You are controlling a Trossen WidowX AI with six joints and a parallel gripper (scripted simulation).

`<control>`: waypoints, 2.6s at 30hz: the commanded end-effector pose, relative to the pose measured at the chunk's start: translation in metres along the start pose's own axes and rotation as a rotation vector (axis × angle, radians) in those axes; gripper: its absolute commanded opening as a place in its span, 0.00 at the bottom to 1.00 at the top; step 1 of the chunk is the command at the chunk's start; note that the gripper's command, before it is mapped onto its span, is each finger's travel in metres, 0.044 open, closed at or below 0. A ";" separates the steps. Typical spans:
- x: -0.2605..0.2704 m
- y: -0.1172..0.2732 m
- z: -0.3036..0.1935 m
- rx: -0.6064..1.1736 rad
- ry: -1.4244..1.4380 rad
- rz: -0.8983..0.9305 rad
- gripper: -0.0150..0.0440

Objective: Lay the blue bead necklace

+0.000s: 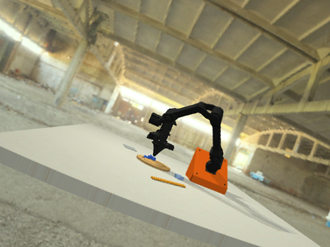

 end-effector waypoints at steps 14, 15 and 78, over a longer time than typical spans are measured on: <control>0.041 -0.002 0.017 -0.004 -0.001 0.009 0.25; 0.041 -0.003 0.017 -0.004 -0.001 0.009 0.25; -0.036 0.009 -0.045 0.001 -0.258 0.003 0.90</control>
Point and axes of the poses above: the point midway between the two fingers, 35 mm back from their tips, its own y axis back along the fingers, its own x axis across the jaws, z = x × y, the point moved 9 cm from there along y, back along the fingers, and after that the axes turned 13 degrees about y, right-handed, at the moved point
